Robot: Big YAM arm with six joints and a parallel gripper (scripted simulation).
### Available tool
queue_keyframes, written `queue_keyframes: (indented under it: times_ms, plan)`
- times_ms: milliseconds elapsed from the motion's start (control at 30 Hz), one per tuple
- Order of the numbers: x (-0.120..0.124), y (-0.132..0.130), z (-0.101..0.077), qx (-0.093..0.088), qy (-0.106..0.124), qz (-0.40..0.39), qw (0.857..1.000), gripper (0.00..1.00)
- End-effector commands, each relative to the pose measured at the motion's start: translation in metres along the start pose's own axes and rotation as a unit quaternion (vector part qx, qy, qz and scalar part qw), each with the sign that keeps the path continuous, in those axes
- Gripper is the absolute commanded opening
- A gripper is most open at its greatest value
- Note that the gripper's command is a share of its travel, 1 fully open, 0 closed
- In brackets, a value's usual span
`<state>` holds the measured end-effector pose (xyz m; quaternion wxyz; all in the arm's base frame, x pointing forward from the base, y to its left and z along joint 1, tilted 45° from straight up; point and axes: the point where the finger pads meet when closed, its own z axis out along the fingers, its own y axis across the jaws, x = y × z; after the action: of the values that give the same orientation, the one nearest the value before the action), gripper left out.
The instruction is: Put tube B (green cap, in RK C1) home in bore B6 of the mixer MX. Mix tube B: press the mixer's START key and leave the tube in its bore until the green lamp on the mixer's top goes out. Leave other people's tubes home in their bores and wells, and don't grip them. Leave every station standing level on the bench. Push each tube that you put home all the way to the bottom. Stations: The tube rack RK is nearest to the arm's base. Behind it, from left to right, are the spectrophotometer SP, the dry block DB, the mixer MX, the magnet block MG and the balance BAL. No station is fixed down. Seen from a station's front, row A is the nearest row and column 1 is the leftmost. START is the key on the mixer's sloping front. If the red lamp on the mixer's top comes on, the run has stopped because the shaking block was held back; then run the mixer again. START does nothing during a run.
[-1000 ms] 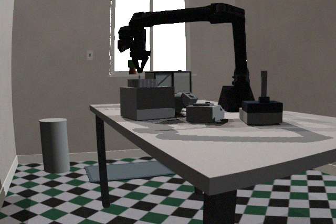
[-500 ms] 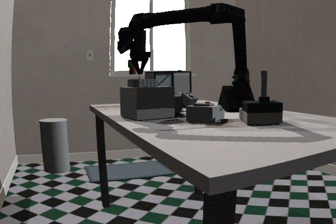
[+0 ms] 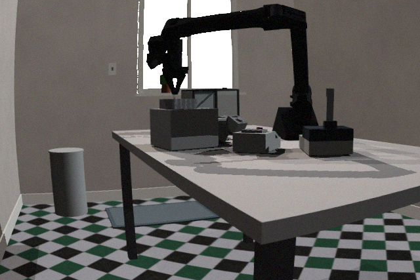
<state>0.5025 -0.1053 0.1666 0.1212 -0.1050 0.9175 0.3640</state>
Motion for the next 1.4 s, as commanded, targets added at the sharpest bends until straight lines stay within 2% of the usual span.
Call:
queue_keyframes:
  times_ms: [0,733,1367]
  plan:
    - [-0.009,0.012,0.002,0.006,-0.001,-0.012,1.000,0.09]
    - [-0.008,0.011,0.015,0.004,0.001,-0.009,1.000,0.09]
    - [-0.008,0.015,0.013,0.002,0.002,-0.008,1.000,0.09]
